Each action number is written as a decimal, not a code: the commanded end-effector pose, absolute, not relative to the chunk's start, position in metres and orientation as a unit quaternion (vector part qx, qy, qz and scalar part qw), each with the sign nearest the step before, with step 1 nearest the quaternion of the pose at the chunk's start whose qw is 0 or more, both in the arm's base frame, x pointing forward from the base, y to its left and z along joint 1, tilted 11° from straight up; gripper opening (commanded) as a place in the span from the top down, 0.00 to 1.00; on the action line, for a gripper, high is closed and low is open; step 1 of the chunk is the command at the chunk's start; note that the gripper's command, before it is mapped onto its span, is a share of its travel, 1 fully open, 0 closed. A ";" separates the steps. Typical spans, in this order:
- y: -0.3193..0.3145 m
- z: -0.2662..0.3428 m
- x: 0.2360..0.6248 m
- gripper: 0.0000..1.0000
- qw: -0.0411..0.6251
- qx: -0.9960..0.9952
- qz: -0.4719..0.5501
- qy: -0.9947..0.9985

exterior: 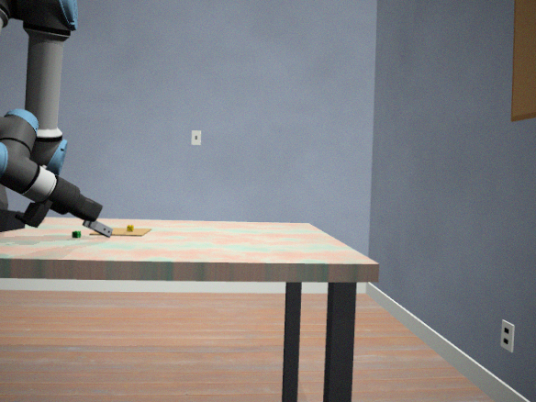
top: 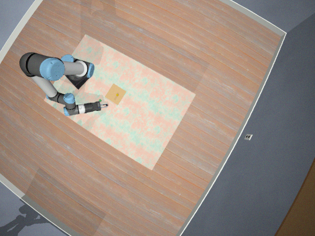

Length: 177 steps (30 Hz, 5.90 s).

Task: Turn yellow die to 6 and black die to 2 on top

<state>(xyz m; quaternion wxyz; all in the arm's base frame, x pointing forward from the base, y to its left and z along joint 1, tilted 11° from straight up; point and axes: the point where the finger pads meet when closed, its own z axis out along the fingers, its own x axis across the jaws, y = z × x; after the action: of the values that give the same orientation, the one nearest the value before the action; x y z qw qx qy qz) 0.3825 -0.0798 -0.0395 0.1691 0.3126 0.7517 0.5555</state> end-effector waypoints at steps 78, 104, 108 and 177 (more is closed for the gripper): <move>-0.083 -0.038 0.378 0.36 0.168 0.313 0.557 0.751; -0.115 -0.020 0.352 0.36 0.168 0.313 0.557 0.751; -0.117 -0.009 0.352 0.36 0.168 0.313 0.557 0.751; -0.094 0.076 0.383 0.36 0.002 0.355 0.142 0.924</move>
<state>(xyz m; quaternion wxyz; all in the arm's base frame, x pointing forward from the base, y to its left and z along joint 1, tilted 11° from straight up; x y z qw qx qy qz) 0.3787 -0.0934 0.0705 0.0185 0.3494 0.9158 0.1971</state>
